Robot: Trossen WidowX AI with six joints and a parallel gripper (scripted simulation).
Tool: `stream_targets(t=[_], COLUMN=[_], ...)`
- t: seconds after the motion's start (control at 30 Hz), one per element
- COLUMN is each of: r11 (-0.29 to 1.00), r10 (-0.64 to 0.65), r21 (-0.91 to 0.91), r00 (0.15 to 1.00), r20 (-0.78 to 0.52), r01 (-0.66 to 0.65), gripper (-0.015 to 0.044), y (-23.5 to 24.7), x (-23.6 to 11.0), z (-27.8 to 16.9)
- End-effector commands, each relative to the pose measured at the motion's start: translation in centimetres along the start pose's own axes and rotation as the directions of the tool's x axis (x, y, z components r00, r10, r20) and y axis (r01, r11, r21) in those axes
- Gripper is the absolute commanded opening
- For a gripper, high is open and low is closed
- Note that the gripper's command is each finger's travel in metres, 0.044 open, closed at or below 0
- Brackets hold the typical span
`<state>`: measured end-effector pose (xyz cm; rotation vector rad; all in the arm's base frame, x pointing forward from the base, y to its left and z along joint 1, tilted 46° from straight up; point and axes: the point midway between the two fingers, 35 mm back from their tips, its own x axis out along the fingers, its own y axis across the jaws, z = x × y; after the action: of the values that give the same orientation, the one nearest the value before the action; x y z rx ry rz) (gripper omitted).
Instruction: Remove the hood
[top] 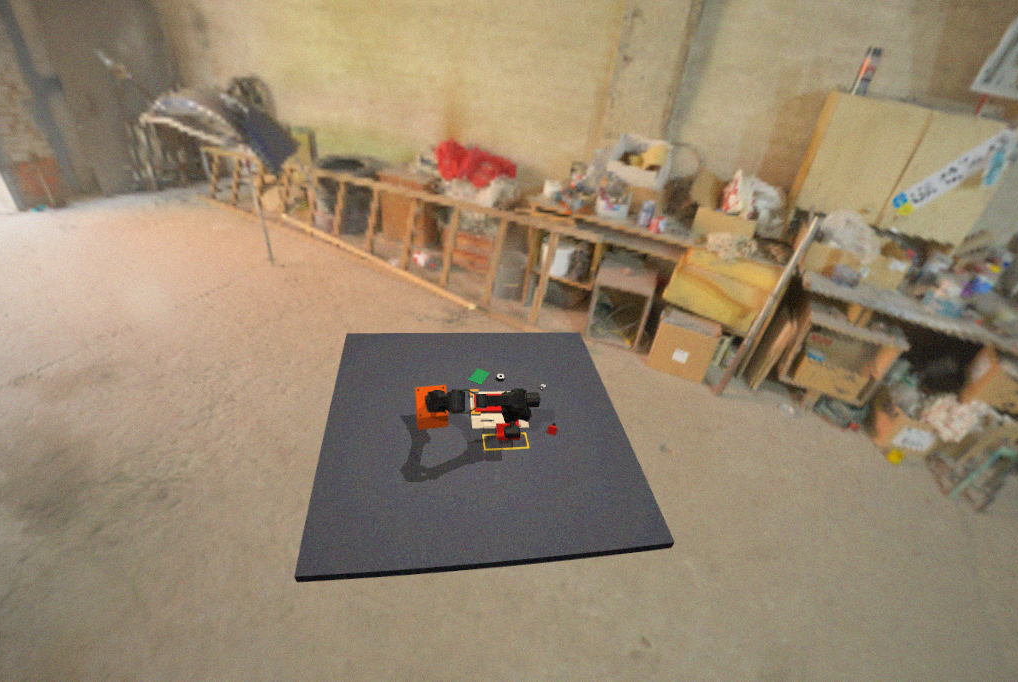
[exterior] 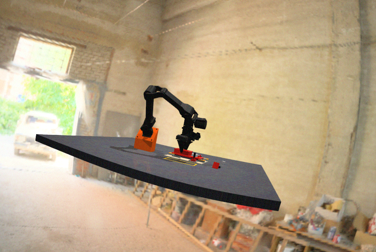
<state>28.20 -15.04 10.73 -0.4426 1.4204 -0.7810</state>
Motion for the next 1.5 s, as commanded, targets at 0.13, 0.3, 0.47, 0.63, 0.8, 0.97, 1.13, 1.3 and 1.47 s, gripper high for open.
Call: stream_targets(t=[0.13, 0.3, 0.47, 0.63, 0.8, 0.97, 1.13, 1.3, 1.47], r11=[1.0, 1.0, 1.0, 1.0, 1.0, 1.0, 1.0, 1.0, 1.0], r10=[0.0, 0.0, -0.001, -0.001, -0.002, -0.003, -0.003, -0.004, -0.005], r21=[-0.007, -0.007, -0.007, -0.007, -0.007, -0.007, -0.008, -0.008, -0.008], r00=[1.0, 1.0, 1.0, 1.0, 1.0, 1.0, 1.0, 1.0, 1.0], r20=[-0.004, -0.004, -0.004, -0.004, -0.004, -0.004, -0.004, -0.004, -0.004], r01=[0.0, 0.0, 0.001, 0.001, 0.002, 0.003, 0.003, 0.004, 0.005], gripper=[0.0, 0.0, 0.0, 0.0, 0.0, 0.0, 0.0, 0.0, 0.0], y=[0.1, 0.1, 0.1, 0.1, 0.0, 0.0, 0.0, 0.0, -0.1], x=[0.6, 0.9, 1.2, 1.5, 1.8, 2.1, 2.4, 2.7, 2.9], z=[-0.2, -0.2, -0.3, -0.3, -0.3, -0.3, -0.4, -0.4, -0.5])
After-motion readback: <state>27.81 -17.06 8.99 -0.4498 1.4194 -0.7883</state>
